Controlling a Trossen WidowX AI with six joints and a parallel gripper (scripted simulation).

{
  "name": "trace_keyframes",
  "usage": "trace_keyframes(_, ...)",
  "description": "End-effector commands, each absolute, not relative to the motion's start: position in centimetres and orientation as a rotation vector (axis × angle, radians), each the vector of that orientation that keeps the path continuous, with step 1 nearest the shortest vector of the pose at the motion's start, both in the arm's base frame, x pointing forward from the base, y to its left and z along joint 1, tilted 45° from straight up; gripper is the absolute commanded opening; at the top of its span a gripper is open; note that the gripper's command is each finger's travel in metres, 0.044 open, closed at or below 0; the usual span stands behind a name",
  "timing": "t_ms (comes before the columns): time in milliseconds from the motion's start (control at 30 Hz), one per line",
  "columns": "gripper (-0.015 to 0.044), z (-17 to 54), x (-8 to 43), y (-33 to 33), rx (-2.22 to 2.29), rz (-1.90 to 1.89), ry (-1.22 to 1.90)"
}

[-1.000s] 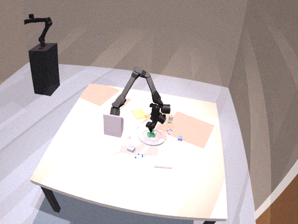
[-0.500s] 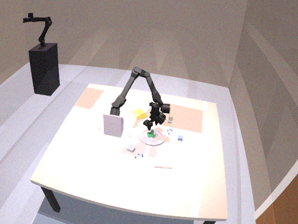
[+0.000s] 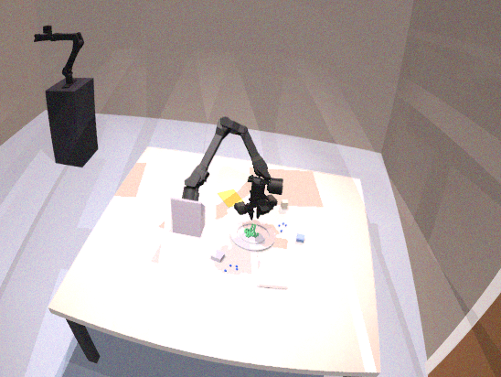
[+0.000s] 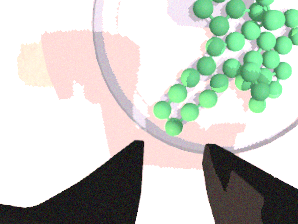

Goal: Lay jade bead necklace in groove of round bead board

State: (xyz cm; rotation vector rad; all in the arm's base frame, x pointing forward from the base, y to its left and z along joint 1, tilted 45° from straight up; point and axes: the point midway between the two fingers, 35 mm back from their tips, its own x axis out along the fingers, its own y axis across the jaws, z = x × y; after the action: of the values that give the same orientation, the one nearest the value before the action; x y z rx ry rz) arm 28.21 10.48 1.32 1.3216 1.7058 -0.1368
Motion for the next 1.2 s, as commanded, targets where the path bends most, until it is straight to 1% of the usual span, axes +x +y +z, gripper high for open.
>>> trace_keyframes(0,0.012,0.5,27.9,11.3,1.328,-0.145,1.72)
trace_keyframes(133,0.012,1.1,28.3,10.8,1.322,-0.135,1.704)
trace_keyframes(833,0.012,-1.2,27.9,12.9,1.329,-0.144,1.72)
trace_keyframes(1167,0.0053,-0.6,28.4,12.7,1.325,-0.131,1.707)
